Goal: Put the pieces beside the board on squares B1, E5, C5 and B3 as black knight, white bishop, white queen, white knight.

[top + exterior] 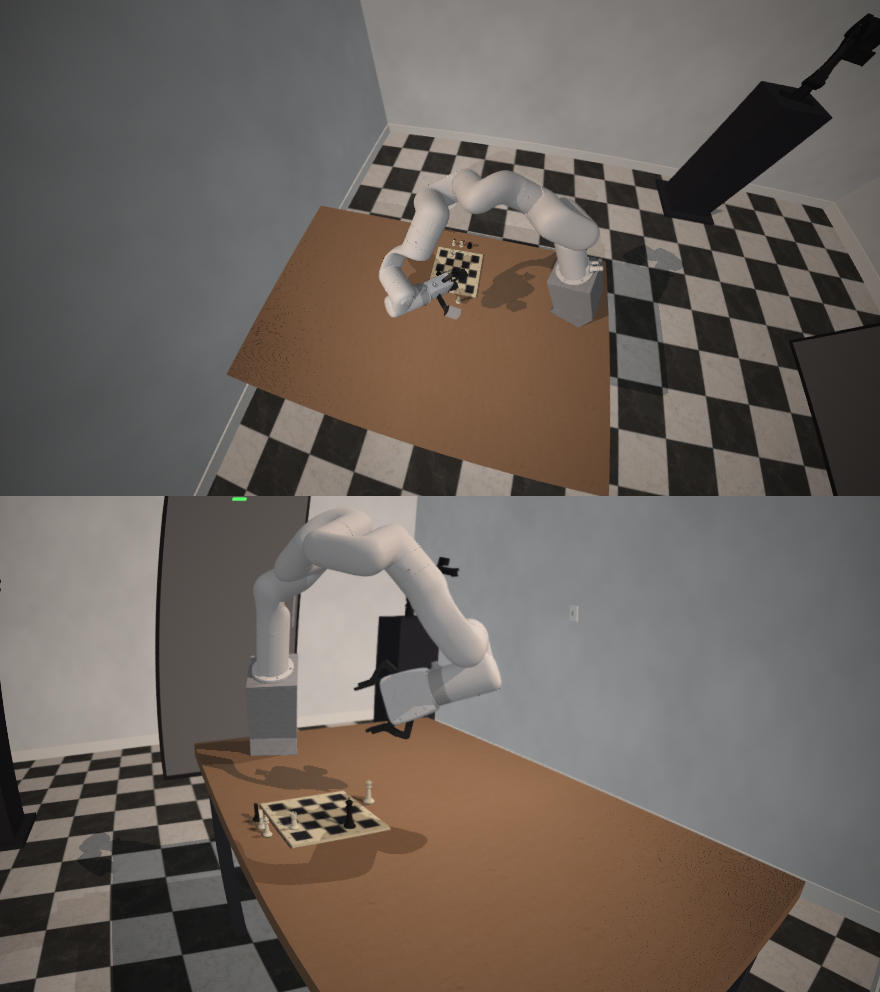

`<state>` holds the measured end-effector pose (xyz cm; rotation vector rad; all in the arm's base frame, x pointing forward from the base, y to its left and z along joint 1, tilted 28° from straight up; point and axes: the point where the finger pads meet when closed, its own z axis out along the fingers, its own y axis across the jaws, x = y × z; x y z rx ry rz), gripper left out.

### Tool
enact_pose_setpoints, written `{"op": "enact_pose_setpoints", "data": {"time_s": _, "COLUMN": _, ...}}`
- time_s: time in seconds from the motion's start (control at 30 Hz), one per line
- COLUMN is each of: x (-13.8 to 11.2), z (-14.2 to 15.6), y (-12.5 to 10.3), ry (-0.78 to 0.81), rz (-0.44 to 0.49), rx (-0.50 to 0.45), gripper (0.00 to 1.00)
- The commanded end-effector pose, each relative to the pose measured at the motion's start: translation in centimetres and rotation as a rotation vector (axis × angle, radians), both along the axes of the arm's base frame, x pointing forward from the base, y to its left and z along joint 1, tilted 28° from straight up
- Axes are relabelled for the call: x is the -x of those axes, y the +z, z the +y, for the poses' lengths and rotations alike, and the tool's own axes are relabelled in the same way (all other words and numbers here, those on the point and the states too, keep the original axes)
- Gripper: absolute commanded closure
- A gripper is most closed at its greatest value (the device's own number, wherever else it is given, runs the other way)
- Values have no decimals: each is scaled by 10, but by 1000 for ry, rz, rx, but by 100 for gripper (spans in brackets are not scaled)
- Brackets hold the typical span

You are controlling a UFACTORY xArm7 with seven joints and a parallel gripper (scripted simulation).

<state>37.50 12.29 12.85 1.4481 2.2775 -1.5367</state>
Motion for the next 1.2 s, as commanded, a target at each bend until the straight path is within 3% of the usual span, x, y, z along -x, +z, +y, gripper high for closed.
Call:
{"op": "enact_pose_setpoints", "data": {"time_s": 0.0, "x": 0, "z": 1, "y": 1, "ry": 2, "rz": -3, "rx": -2, "gripper": 0}}
{"op": "enact_pose_setpoints", "data": {"time_s": 0.73, "x": -1, "z": -2, "y": 1, "ry": -2, "rz": -7, "rx": -20, "gripper": 0}}
{"op": "enact_pose_setpoints", "data": {"time_s": 0.9, "x": -5, "z": -18, "y": 0, "ry": -16, "rz": -30, "rx": -99, "gripper": 0}}
{"op": "enact_pose_setpoints", "data": {"time_s": 1.03, "x": -12, "z": -41, "y": -1, "ry": -36, "rz": -74, "rx": -224, "gripper": 0}}
{"op": "enact_pose_setpoints", "data": {"time_s": 1.1, "x": -12, "z": -41, "y": -1, "ry": -36, "rz": -74, "rx": -224, "gripper": 0}}
{"op": "enact_pose_setpoints", "data": {"time_s": 1.17, "x": -16, "z": -58, "y": -2, "ry": -51, "rz": -104, "rx": -312, "gripper": 0}}
